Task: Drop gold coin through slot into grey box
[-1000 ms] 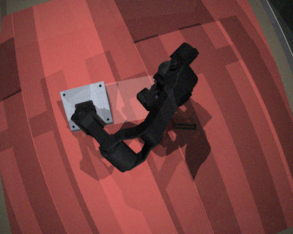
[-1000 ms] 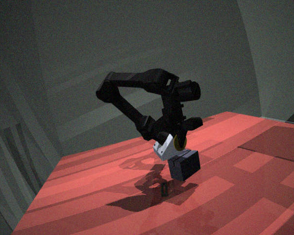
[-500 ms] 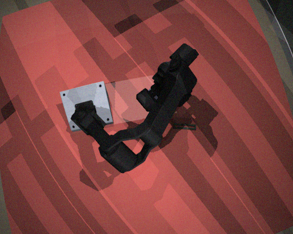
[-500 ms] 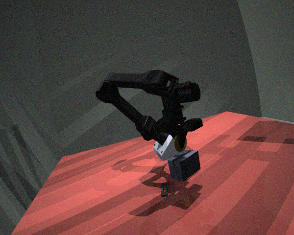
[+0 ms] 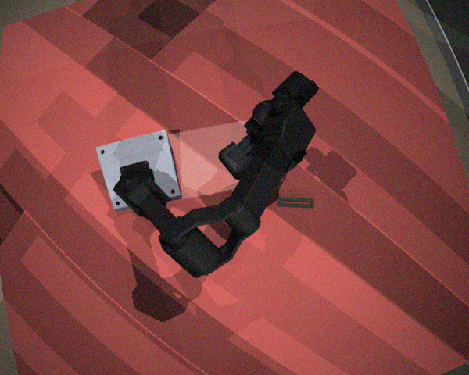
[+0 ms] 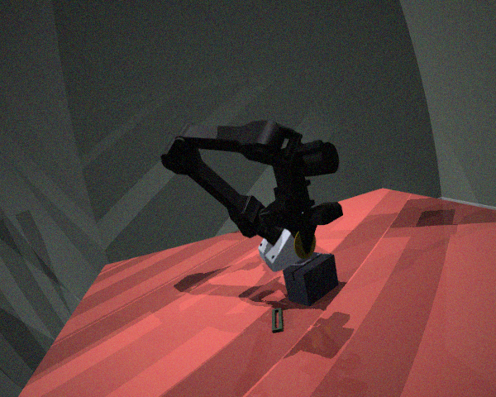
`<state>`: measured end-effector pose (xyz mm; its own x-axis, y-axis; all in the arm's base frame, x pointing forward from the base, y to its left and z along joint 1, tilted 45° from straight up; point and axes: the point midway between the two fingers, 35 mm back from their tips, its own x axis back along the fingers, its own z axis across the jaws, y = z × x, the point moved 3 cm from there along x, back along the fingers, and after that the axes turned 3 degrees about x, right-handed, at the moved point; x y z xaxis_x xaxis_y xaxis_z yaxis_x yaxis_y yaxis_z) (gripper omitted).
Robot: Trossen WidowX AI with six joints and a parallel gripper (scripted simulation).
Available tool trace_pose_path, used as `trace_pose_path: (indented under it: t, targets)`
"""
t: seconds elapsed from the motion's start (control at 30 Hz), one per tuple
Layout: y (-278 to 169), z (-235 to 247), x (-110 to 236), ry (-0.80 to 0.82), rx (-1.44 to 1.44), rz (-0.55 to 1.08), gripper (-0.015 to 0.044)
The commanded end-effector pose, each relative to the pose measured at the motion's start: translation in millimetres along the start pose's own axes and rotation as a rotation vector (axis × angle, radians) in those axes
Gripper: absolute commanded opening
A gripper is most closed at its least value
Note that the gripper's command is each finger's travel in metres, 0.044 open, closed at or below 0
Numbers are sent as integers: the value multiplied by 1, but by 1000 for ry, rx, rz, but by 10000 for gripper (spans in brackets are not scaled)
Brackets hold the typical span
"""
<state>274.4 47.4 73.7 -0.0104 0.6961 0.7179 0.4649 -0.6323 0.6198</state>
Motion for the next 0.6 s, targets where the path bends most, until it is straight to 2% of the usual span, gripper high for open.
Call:
trace_pose_path:
  t: [0.0,0.57]
  targets:
    - [0,-1,-3,-5,6,-5,0]
    - [0,-2,-9,-5,6,-5,0]
